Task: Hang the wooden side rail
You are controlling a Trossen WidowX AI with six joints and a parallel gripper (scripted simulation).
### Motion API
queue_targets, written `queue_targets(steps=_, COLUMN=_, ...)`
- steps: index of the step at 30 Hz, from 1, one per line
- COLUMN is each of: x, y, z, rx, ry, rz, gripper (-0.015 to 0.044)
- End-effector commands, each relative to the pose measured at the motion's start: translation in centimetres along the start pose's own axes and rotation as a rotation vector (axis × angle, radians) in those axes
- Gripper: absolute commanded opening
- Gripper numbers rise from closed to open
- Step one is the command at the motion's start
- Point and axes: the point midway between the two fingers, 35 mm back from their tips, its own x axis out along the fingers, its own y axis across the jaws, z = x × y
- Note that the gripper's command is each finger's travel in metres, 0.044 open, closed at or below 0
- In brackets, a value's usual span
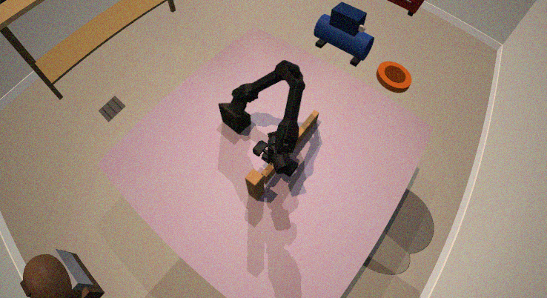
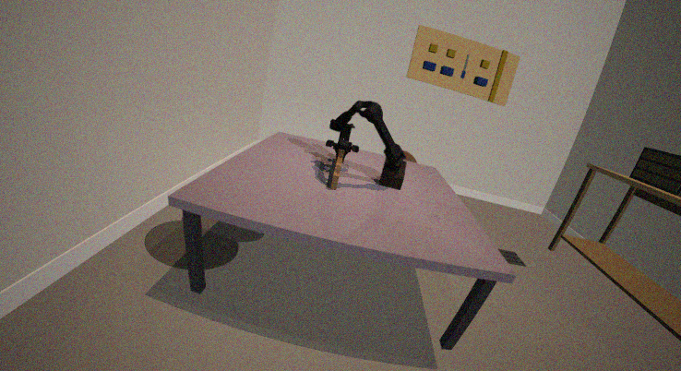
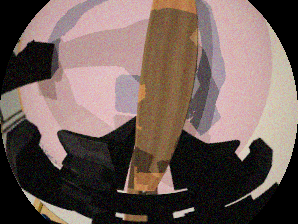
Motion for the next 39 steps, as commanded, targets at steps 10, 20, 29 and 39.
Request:
queue_targets(steps=10, x=-0.36, y=-0.17, z=-0.39, rx=-0.005, ry=0.007, rz=-0.008, gripper=0.0000)
queue_targets(steps=20, x=-0.29, y=-0.07, z=-0.50, rx=-0.005, ry=0.007, rz=-0.008, gripper=0.0000)
queue_targets(steps=29, x=-0.30, y=-0.14, z=-0.58, rx=-0.005, ry=0.007, rz=-0.008, gripper=0.0000)
queue_targets(steps=39, x=-0.37, y=-0.12, z=-0.68, rx=-0.005, ry=0.007, rz=-0.008, gripper=0.0000)
